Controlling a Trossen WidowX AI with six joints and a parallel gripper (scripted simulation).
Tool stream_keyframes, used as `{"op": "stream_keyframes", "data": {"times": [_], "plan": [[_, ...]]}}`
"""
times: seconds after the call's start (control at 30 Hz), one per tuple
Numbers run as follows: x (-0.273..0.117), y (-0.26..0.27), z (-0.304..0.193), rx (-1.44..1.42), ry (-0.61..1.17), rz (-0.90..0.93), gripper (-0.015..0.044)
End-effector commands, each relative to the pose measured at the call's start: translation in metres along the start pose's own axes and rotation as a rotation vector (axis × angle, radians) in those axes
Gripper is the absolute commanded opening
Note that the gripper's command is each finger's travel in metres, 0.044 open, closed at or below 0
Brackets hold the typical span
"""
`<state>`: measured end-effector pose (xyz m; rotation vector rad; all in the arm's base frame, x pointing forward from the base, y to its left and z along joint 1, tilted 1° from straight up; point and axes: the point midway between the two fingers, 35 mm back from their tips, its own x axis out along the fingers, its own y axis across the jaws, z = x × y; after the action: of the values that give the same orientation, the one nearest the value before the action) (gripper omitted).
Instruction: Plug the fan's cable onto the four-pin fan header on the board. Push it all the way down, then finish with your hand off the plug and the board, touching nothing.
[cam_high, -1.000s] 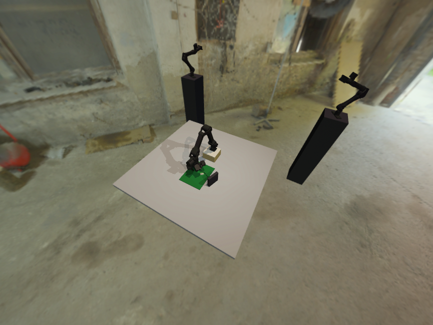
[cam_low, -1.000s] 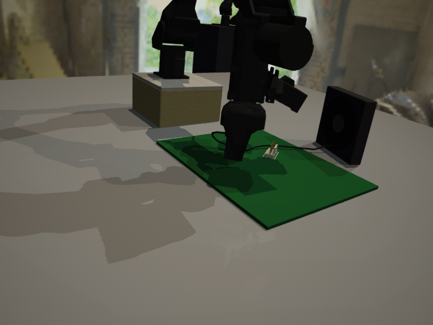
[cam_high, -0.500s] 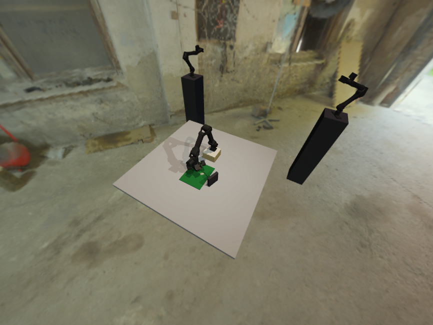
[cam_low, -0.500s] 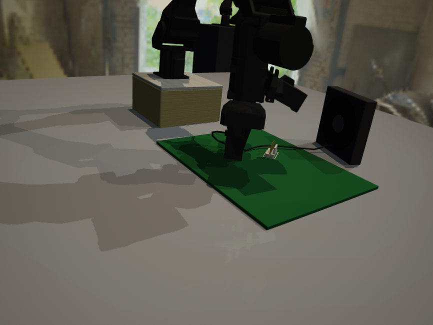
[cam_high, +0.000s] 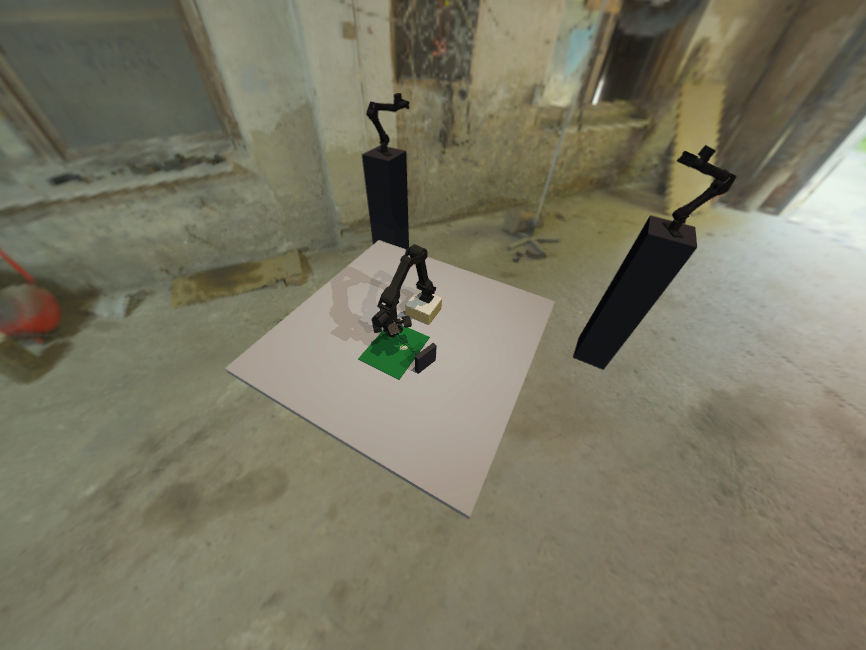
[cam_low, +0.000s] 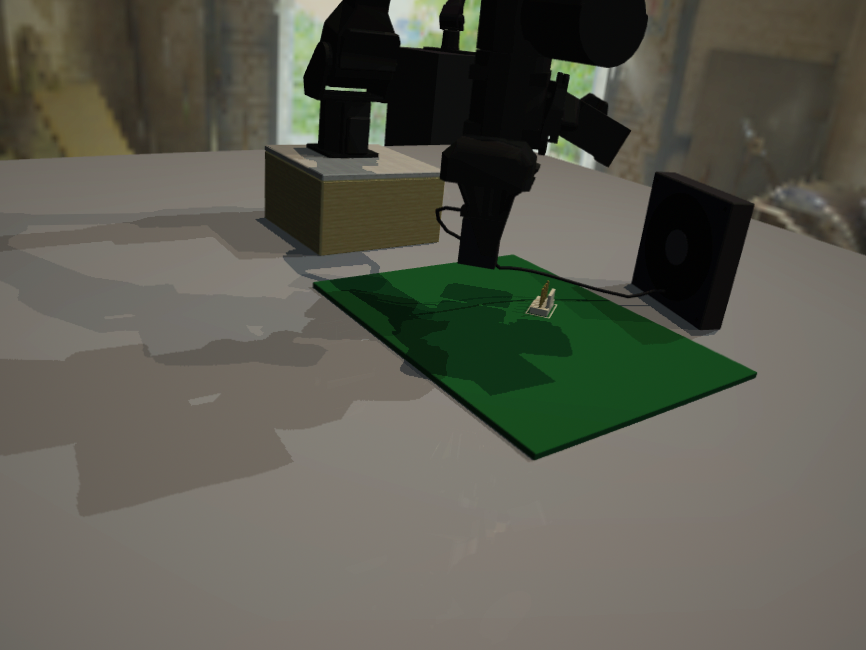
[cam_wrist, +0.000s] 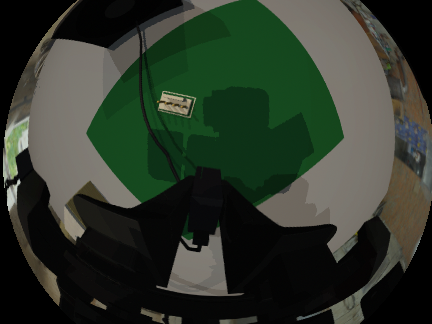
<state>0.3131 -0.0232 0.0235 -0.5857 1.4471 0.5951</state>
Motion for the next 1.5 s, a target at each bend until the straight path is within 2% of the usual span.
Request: {"op": "stream_keyframes", "data": {"times": [0.0,1.47], "plan": [[-0.001,0.002,0.004,0.122,0.003,-0.004,0.0000],[0.000,0.041,0.048,1.632,-0.001,0.000,0.0000]]}}
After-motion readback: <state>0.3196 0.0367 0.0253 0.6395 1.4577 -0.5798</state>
